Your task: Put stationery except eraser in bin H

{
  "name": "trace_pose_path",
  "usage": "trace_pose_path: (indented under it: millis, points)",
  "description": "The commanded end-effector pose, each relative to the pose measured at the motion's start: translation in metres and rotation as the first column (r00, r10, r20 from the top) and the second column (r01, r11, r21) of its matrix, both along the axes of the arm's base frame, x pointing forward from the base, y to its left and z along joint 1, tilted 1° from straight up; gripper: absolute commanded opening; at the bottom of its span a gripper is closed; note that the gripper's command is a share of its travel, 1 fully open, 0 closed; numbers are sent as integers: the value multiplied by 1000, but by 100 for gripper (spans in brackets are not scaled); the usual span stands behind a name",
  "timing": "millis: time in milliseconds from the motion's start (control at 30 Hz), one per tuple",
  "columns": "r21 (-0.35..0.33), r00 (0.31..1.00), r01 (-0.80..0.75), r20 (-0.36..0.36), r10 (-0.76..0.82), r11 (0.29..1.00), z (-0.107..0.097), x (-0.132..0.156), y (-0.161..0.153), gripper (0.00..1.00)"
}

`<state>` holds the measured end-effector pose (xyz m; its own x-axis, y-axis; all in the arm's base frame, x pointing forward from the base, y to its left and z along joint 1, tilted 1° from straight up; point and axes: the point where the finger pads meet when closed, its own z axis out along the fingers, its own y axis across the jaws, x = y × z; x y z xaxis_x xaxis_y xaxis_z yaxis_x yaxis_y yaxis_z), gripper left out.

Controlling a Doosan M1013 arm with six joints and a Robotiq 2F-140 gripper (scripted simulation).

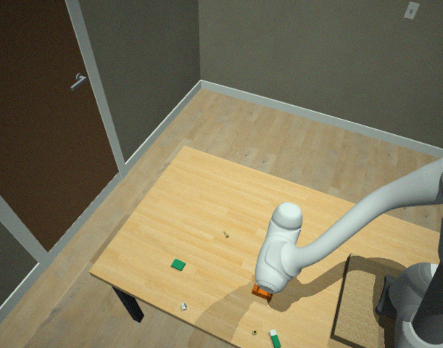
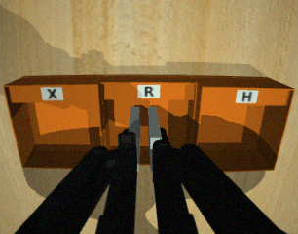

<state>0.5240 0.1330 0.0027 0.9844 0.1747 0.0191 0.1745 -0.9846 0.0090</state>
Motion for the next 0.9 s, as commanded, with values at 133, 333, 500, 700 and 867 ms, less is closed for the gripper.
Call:
trace_pose_path:
  millis: [133, 333, 500, 700, 867]
  points:
    - [0, 1000, 0, 0, 0, 1000, 0, 0, 0, 15]
    - [0, 1000, 0, 0, 0, 1000, 0, 0, 0, 15]
    - [0, 1000, 0, 0, 0, 1000, 0, 0, 0, 15]
    - [0, 1000, 0, 0, 0, 1000, 8, 0, 0, 15]
    - [0, 1000, 0, 0, 0, 1000, 15, 0, 0, 15]
